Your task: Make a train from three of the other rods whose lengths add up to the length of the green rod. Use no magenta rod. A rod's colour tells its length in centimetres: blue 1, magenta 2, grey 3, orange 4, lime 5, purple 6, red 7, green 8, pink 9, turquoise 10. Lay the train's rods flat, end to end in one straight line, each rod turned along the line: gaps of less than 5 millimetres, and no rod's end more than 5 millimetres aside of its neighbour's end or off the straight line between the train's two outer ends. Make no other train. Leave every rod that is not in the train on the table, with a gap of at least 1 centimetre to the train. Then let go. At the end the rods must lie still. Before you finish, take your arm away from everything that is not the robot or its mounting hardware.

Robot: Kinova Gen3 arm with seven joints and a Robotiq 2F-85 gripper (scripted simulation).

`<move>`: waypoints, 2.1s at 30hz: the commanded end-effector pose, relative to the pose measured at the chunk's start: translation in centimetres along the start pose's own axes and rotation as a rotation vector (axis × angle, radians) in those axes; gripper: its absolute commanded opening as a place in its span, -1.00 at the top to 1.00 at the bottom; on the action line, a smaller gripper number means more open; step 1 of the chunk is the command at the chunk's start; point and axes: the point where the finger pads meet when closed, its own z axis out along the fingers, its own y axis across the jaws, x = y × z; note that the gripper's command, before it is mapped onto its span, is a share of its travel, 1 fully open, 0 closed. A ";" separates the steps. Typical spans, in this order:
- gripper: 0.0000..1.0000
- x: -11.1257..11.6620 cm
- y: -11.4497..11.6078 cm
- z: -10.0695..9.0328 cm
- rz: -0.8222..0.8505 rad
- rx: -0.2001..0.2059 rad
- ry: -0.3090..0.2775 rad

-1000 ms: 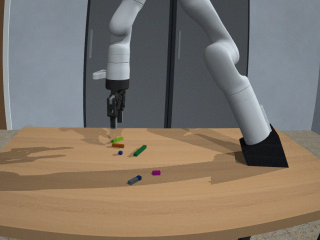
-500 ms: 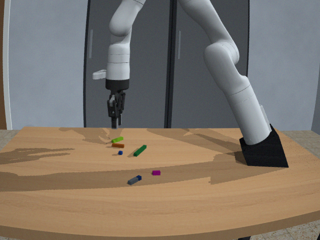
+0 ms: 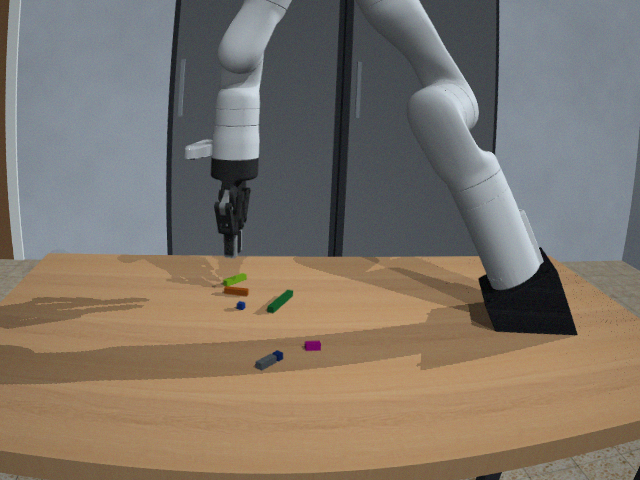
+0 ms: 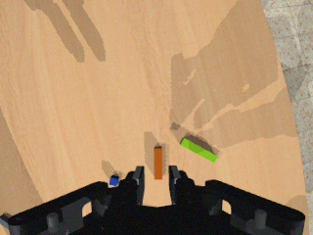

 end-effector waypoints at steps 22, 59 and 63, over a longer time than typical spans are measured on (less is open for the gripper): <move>0.52 -0.1 0.1 0.8 -0.004 0.003 -0.001; 0.52 -0.6 0.3 3.5 0.004 -0.002 -0.012; 0.52 -0.6 0.3 3.9 0.004 -0.002 -0.012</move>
